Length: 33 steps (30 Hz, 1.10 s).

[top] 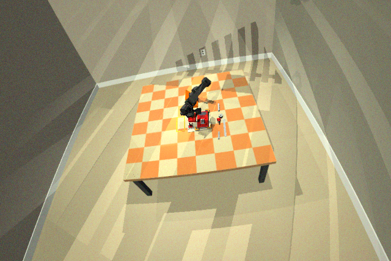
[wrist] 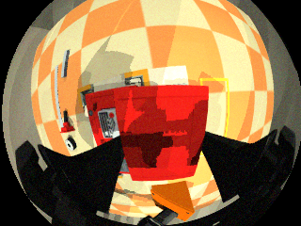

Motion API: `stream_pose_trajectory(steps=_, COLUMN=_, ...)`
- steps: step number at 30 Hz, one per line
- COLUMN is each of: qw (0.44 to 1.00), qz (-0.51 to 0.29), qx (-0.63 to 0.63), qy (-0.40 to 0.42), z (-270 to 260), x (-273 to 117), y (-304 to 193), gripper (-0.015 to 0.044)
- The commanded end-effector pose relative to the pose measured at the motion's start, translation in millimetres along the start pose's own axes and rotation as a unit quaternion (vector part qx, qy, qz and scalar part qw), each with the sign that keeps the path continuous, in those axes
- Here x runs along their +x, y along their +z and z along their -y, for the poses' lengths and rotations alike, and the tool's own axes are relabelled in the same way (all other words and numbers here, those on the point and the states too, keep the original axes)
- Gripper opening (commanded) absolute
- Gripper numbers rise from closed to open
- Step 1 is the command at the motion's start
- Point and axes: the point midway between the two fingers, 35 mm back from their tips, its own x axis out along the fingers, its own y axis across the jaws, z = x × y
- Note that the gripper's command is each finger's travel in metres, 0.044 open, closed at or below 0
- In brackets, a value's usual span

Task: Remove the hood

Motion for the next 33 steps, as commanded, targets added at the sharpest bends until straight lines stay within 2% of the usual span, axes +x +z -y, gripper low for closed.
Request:
stream_pose_trajectory(steps=1, qw=1.0, qz=0.004, qx=-0.004, qy=-0.005, z=19, x=-3, y=1, gripper=0.0)
stream_pose_trajectory(steps=23, qw=1.0, qz=-0.005, qx=-0.022, qy=-0.003, z=137, x=-3, y=-24, gripper=0.0)
stream_pose_trajectory(steps=33, qw=1.0, qz=-0.005, qx=-0.022, qy=-0.002, z=140, x=1, y=-25, gripper=0.0)
